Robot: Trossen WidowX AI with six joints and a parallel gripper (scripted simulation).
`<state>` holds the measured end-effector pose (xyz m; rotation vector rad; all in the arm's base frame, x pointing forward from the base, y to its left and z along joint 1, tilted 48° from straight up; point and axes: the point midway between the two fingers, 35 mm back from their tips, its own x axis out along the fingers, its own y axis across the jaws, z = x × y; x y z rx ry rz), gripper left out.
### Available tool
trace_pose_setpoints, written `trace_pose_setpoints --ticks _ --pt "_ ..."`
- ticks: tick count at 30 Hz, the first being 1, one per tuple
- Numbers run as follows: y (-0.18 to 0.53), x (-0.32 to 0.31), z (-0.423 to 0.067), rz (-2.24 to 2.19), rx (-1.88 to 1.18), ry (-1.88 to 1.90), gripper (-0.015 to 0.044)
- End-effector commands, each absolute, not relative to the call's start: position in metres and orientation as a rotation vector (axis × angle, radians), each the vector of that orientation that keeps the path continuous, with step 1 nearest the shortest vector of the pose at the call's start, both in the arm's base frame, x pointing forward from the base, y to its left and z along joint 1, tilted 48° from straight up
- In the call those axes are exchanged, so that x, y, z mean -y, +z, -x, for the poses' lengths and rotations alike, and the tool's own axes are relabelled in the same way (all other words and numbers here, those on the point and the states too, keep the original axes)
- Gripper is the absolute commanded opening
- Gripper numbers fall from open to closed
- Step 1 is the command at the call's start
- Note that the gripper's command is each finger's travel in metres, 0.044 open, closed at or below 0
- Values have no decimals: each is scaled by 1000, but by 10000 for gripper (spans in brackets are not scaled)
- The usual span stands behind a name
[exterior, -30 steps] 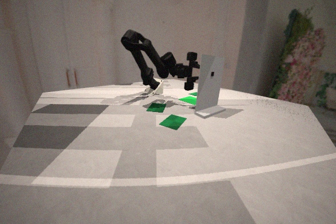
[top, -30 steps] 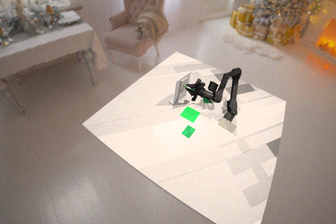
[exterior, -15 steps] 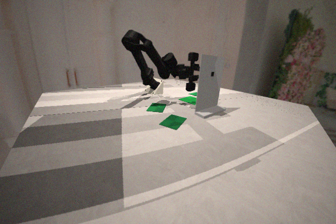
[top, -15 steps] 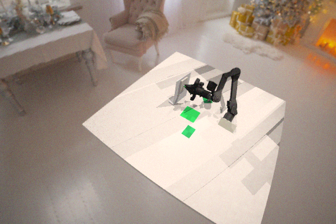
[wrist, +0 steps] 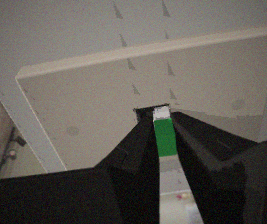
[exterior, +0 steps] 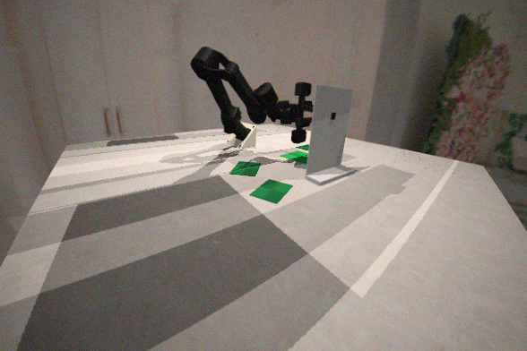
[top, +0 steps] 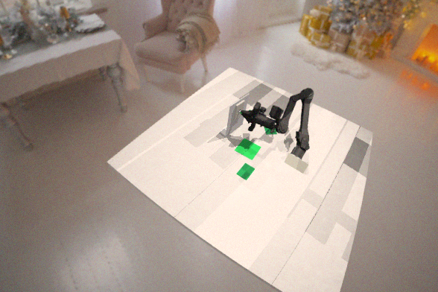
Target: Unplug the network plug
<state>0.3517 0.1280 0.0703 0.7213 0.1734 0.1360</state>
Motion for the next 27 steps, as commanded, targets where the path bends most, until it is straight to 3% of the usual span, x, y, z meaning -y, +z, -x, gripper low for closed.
trace_pose_setpoints --ticks 1,27 --pt "70 -128 -347 -724 -179 137 0" --pt "68 -128 -330 -724 -197 128 0"
